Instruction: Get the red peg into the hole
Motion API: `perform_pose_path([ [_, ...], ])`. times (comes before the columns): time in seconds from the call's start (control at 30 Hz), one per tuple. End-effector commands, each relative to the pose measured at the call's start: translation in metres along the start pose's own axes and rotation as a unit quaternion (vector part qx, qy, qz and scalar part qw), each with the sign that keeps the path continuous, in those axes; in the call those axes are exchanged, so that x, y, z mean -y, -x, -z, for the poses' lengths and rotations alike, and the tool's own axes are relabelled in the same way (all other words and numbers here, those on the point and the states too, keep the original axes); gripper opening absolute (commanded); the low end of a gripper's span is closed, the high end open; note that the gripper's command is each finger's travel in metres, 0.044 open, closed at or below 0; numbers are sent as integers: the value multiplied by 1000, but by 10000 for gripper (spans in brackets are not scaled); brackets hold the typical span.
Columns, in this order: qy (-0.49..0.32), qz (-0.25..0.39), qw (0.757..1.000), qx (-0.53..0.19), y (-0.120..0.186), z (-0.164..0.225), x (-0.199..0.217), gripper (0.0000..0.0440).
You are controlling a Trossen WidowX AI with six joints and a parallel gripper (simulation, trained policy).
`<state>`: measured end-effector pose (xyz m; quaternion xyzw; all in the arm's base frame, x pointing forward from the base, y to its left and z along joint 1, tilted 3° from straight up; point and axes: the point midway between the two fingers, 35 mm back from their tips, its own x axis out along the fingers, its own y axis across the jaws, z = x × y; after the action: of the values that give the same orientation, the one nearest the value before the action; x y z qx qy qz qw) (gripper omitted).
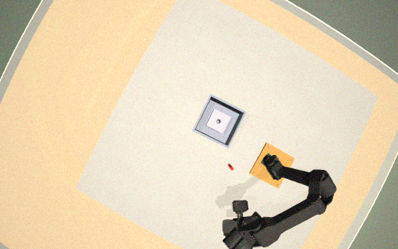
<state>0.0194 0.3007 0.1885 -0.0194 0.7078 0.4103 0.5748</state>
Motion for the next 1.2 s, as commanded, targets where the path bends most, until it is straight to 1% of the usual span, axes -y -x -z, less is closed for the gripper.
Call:
perform_pose_path([
  [0.0, -44, 21, 999, 9, 2, -5, 15, 440],
  [0.23, -154, 63, 985, 37, 11, -16, 49, 440],
  [0.5, -277, 110, 952, 65, 19, -22, 90, 440],
  [0.73, -382, 149, 908, 86, 24, -21, 127, 440],
  [1.0, -491, 189, 843, 112, 23, -16, 169, 440],
  [1.17, -536, 205, 808, 131, 16, -15, 192, 437],
])
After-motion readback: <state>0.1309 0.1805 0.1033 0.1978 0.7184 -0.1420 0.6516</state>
